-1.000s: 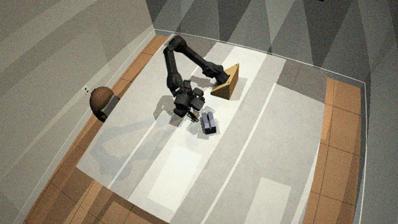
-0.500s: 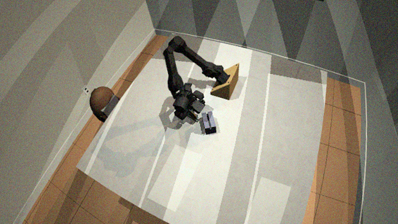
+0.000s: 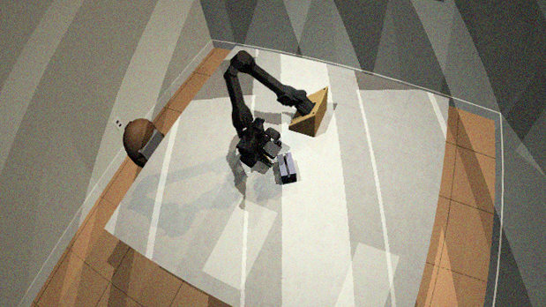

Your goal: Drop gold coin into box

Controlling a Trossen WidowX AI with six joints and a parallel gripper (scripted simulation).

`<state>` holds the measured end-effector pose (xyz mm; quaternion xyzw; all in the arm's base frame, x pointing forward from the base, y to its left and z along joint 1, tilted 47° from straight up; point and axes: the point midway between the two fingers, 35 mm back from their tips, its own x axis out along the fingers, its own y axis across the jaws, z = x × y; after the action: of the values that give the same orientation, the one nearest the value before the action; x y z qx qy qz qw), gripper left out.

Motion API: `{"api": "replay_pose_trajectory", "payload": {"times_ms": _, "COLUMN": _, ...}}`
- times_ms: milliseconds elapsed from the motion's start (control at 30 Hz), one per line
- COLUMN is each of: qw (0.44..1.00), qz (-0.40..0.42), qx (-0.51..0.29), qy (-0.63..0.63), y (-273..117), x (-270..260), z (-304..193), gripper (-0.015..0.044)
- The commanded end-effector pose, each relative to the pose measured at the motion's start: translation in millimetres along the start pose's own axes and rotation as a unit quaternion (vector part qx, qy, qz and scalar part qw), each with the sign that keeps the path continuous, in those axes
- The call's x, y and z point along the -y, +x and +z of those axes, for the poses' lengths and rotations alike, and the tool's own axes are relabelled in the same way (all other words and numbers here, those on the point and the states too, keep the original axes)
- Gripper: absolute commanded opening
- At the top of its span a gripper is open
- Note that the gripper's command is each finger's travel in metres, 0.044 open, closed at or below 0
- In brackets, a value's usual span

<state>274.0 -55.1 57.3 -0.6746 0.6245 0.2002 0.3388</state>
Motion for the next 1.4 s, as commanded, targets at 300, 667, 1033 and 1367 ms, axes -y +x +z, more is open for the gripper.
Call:
{"api": "replay_pose_trajectory", "payload": {"times_ms": 300, "qw": 1.000, "qz": 0.002, "qx": -0.005, "qy": -0.005, "y": 23, "x": -4, "z": -2, "gripper": 0.0161}}
{"api": "replay_pose_trajectory", "payload": {"times_ms": 667, "qw": 1.000, "qz": 0.002, "qx": -0.006, "qy": -0.006, "y": 29, "x": -4, "z": -2, "gripper": 0.0003}}
{"api": "replay_pose_trajectory", "payload": {"times_ms": 1033, "qw": 1.000, "qz": 0.000, "qx": -0.005, "qy": -0.008, "y": 27, "x": -4, "z": -2, "gripper": 0.0000}}
{"api": "replay_pose_trajectory", "payload": {"times_ms": 1367, "qw": 1.000, "qz": -0.016, "qx": -0.002, "qy": -0.026, "y": 10, "x": 3, "z": 1, "gripper": 0.0000}}
